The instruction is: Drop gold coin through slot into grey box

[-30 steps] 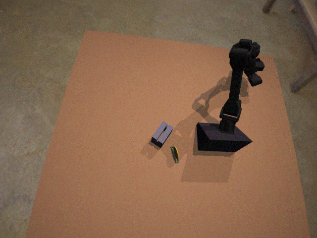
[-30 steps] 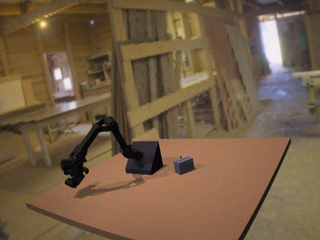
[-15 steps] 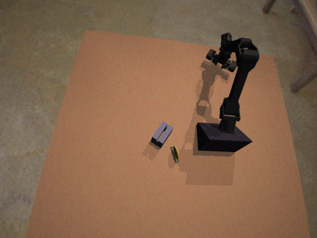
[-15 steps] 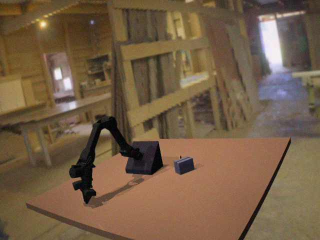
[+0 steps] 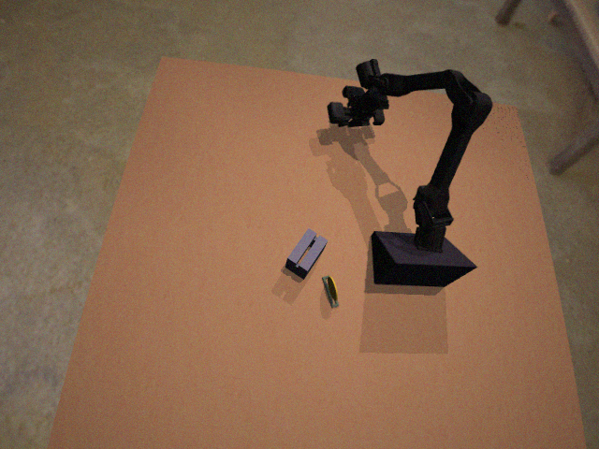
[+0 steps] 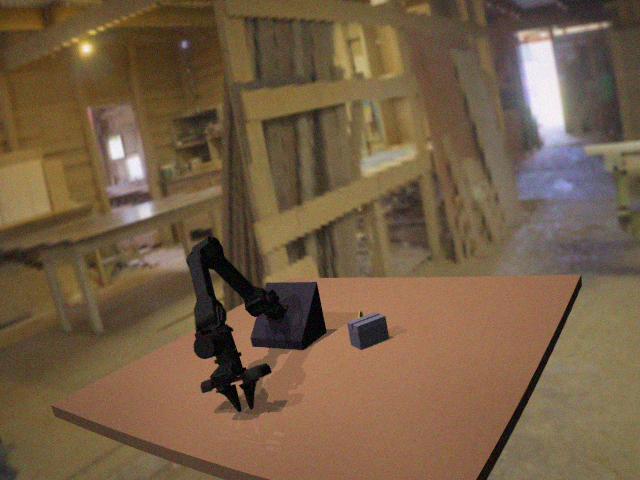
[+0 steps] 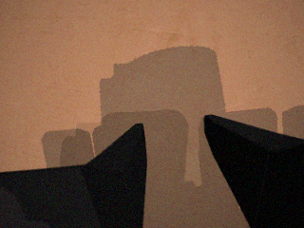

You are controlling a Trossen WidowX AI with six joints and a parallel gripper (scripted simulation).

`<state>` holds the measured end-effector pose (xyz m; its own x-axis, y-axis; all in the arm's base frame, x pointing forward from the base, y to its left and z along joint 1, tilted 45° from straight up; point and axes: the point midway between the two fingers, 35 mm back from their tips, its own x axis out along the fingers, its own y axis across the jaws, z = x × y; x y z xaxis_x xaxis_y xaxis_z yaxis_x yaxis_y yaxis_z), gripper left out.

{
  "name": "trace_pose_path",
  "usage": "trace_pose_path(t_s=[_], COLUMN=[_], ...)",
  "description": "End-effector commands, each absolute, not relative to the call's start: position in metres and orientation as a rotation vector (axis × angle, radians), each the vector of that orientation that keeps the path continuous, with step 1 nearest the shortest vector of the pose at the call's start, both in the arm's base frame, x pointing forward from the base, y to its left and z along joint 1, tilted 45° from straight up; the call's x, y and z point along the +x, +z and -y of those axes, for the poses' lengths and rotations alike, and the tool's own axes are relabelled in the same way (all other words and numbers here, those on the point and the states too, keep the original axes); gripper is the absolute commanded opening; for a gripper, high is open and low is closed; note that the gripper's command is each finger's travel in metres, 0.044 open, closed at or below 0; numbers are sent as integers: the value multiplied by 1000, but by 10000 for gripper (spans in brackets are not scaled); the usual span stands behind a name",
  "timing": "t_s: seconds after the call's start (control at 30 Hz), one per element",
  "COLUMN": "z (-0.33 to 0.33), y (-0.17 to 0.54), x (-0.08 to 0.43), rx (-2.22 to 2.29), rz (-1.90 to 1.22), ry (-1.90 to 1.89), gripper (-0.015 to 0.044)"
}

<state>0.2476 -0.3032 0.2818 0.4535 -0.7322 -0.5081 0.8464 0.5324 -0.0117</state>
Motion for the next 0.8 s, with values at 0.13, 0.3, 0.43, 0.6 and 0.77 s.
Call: trace_pose_path(t_s=[0.13, 0.3, 0.43, 0.6, 0.77], z=[220, 169, 111, 64, -5], y=[222, 186, 148, 119, 77], x=[331, 358, 375, 379, 368], rx=[-2, -154, -313, -458, -730], rz=[-795, -944, -1075, -1169, -1322], ry=[-646, -455, -243, -70, 179], gripper=[161, 161, 161, 161, 161])
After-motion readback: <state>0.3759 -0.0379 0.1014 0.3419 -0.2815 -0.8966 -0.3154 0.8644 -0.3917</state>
